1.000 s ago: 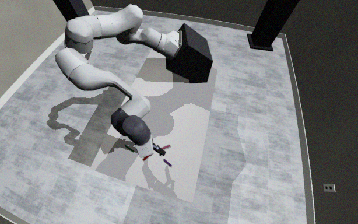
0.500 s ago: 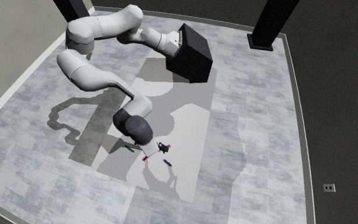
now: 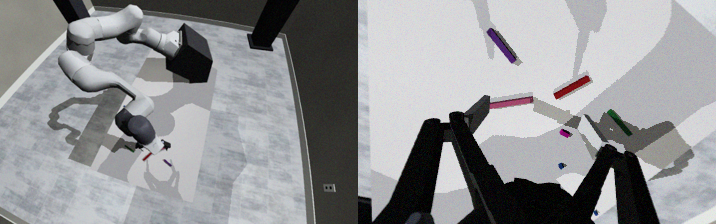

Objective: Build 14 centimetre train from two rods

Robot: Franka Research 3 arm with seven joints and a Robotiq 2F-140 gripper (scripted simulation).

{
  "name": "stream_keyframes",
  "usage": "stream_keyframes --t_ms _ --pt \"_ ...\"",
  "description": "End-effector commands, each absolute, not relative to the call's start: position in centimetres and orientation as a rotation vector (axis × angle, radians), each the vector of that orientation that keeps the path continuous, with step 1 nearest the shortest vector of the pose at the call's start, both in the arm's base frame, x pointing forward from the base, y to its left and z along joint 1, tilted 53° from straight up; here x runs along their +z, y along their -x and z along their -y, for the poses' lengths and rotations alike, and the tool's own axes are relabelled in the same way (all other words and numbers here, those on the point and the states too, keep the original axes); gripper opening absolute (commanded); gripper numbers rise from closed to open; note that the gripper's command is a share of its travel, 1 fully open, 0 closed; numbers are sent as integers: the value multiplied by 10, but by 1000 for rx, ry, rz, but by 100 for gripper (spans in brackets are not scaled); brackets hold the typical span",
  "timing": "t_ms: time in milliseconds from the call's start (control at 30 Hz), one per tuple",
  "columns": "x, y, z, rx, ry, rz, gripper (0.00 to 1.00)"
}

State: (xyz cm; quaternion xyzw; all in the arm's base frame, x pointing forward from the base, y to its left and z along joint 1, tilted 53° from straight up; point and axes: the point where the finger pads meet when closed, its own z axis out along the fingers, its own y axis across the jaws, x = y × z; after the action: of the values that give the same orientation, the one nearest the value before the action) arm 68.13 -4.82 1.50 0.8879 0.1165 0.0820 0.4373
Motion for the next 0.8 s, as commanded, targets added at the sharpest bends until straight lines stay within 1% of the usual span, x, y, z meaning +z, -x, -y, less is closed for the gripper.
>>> stream_keyframes --t_ms 0,767 --pt "14 -681 48 102 -2171 -467 100" --pt "2 -678 40 -80 -2064 -817 100"
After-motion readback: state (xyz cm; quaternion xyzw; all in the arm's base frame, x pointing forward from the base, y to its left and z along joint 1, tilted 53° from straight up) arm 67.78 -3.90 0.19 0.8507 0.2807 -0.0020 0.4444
